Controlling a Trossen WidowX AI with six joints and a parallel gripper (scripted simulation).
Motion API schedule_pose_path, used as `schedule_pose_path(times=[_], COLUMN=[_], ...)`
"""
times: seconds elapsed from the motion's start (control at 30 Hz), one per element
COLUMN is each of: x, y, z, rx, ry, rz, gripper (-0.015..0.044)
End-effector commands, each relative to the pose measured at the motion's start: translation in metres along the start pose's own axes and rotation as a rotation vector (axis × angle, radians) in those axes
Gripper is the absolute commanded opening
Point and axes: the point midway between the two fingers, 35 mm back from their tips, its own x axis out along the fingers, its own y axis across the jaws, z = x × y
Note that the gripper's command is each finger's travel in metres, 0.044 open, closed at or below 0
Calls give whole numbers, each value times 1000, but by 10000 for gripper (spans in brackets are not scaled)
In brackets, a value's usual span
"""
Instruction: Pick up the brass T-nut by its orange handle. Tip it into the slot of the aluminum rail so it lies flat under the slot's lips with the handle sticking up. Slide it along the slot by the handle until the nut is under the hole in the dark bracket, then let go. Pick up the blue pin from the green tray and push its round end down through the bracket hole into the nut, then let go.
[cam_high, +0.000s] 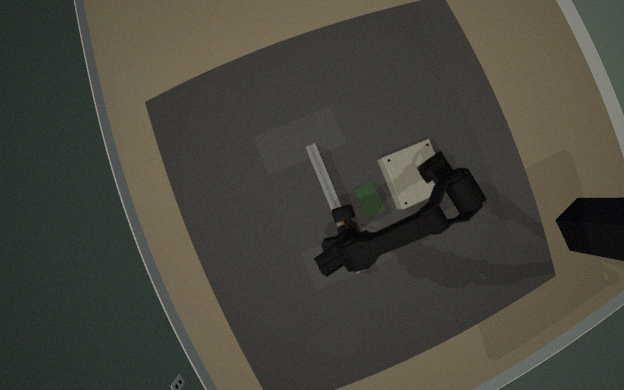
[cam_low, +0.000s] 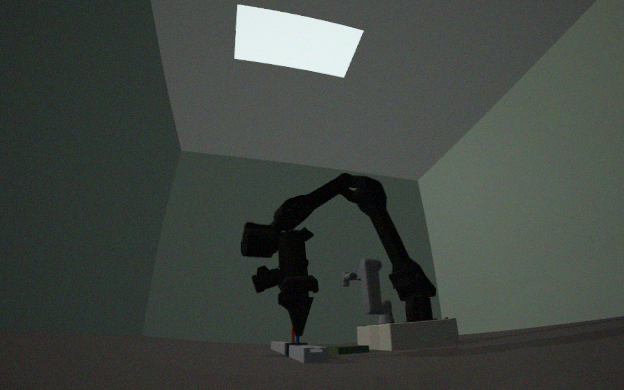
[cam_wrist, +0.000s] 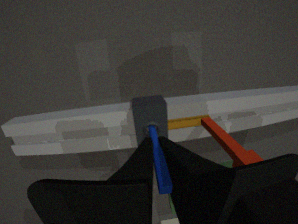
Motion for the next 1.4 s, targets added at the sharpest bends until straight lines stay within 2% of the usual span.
schedule_pose_path(times=[0.0,1.37], x=[0,0], y=[0,1], z=[0,6], rx=[0,-1], ry=[0,112], rz=[0,-13], gripper=[-150,-150])
